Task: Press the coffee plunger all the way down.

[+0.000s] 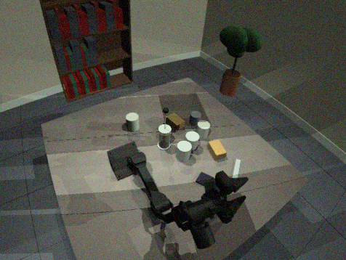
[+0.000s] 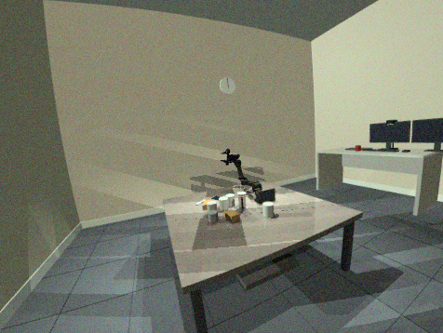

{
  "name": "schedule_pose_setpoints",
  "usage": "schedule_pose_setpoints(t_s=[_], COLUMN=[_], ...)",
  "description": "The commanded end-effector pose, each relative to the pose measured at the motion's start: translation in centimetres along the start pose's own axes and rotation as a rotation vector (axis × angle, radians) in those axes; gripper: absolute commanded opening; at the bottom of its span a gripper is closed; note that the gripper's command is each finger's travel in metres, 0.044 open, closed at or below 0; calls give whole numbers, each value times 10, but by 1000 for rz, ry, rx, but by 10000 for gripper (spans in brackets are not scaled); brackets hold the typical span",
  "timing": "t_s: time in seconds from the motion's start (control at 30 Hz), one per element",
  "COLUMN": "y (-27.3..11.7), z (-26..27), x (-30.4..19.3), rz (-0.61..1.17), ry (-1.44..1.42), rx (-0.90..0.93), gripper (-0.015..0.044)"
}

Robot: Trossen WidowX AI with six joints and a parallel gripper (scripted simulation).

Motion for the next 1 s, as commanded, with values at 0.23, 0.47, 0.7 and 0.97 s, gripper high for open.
schedule_pose_setpoints(t_s=[0.23,0.47,0.7,0.97], y=[1,4,6,9], z=[-38,-132,-183,-241], x=[5,34,62,101], rz=[26,65,104,162], ry=[-242,-746,-1074,-1395], rx=[-30,-118,-178,-276], gripper=[440,440,440,440])
Point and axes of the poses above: the point midway between the two fingers, 35 mm back from their tips, its own y axis out along the fingers, its own z axis across the jaws, x = y × z, the point moved 3 cm from there along -y, back along the fingers, and after that the axes turned 14 degrees about -y, right-handed, at the moved point
